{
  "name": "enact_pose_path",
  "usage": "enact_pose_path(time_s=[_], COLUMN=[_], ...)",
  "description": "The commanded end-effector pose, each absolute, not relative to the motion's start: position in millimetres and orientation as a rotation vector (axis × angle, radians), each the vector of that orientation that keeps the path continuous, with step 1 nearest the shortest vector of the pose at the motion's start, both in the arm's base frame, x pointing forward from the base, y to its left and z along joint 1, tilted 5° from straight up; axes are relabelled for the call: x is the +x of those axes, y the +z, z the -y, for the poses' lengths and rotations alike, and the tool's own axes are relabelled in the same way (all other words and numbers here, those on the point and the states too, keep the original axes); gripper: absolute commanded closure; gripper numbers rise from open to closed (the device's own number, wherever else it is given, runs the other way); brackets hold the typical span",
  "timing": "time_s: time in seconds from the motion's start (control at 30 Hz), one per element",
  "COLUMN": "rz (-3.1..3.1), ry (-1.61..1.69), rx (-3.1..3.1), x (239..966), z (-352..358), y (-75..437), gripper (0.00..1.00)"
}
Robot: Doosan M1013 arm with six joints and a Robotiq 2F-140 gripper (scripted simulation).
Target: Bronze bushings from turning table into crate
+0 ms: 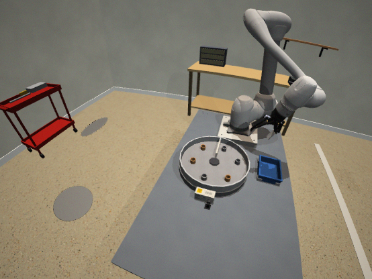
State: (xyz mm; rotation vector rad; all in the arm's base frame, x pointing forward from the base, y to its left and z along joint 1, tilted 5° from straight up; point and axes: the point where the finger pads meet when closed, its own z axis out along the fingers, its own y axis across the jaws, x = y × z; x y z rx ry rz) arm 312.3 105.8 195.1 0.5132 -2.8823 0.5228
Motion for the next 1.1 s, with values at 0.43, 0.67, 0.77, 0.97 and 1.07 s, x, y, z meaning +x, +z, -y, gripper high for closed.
enact_pose_path(time_s=[0.43, 0.67, 0.77, 0.97, 1.07], rz=[3.008, 2.948, 2.918, 2.789, 2.708], ry=[0.356, 0.278, 0.255, 0.182, 0.147], rx=[-0.492, -0.937, -1.062, -1.447, -1.626], x=[317.5, 316.7, 316.2, 314.0, 312.4], z=[-39.0, -11.5, -3.7, 20.3, 31.7], y=[192.5, 192.3, 192.3, 192.7, 193.0], gripper=[0.0, 0.0, 0.0, 0.0, 0.0])
